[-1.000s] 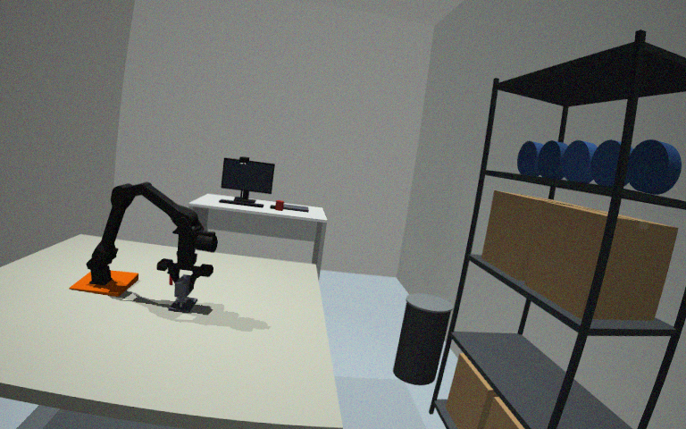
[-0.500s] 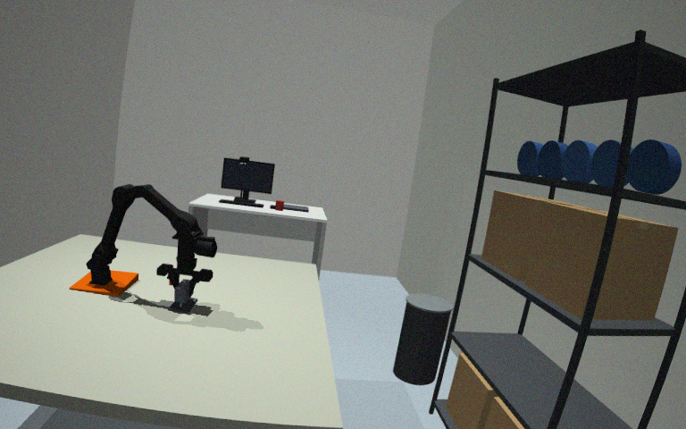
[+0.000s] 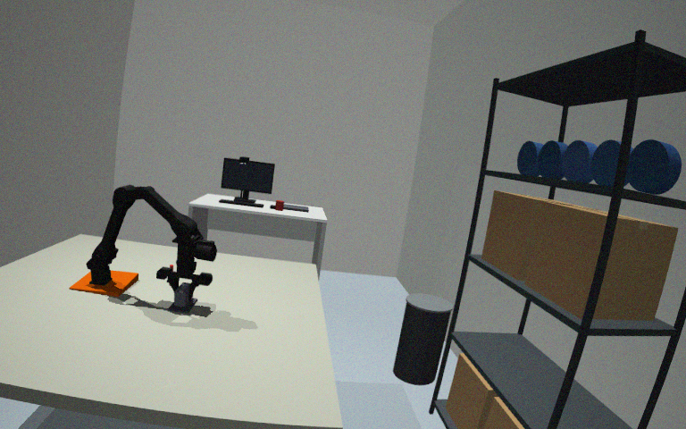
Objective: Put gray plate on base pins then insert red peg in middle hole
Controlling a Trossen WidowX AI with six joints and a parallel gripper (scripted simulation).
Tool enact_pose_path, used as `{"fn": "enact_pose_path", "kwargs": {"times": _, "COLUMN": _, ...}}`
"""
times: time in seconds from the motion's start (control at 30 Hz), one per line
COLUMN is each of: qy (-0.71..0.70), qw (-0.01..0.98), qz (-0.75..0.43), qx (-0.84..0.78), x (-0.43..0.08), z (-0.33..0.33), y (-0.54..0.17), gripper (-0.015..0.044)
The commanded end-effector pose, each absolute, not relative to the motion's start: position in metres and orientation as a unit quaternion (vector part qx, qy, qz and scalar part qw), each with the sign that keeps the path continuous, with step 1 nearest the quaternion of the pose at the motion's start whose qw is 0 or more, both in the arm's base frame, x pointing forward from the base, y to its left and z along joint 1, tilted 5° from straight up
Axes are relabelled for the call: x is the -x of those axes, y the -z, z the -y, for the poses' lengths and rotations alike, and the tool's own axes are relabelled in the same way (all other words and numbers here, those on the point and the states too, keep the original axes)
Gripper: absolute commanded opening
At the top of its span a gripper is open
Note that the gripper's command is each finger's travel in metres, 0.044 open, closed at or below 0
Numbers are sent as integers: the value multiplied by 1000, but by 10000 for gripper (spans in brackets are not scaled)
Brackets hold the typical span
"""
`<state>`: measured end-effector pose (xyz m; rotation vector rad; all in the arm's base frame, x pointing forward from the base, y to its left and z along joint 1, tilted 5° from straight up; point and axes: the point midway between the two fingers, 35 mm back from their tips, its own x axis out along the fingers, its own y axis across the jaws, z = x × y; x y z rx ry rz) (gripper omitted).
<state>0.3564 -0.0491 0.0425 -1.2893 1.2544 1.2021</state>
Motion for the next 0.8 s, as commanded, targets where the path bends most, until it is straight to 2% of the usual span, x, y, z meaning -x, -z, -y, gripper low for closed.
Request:
{"fn": "enact_pose_path", "kwargs": {"times": 0.0, "qy": -490, "qw": 470, "qz": -512, "qx": 526, "x": -357, "z": 49, "y": -43, "gripper": 0}}
{"fn": "enact_pose_path", "kwargs": {"times": 0.03, "qy": -490, "qw": 470, "qz": -512, "qx": 526, "x": -357, "z": 49, "y": -43, "gripper": 0}}
{"fn": "enact_pose_path", "kwargs": {"times": 0.6, "qy": -490, "qw": 470, "qz": -512, "qx": 526, "x": -357, "z": 49, "y": -43, "gripper": 440}}
{"fn": "enact_pose_path", "kwargs": {"times": 0.77, "qy": -490, "qw": 470, "qz": -512, "qx": 526, "x": -359, "z": 49, "y": -52, "gripper": 440}}
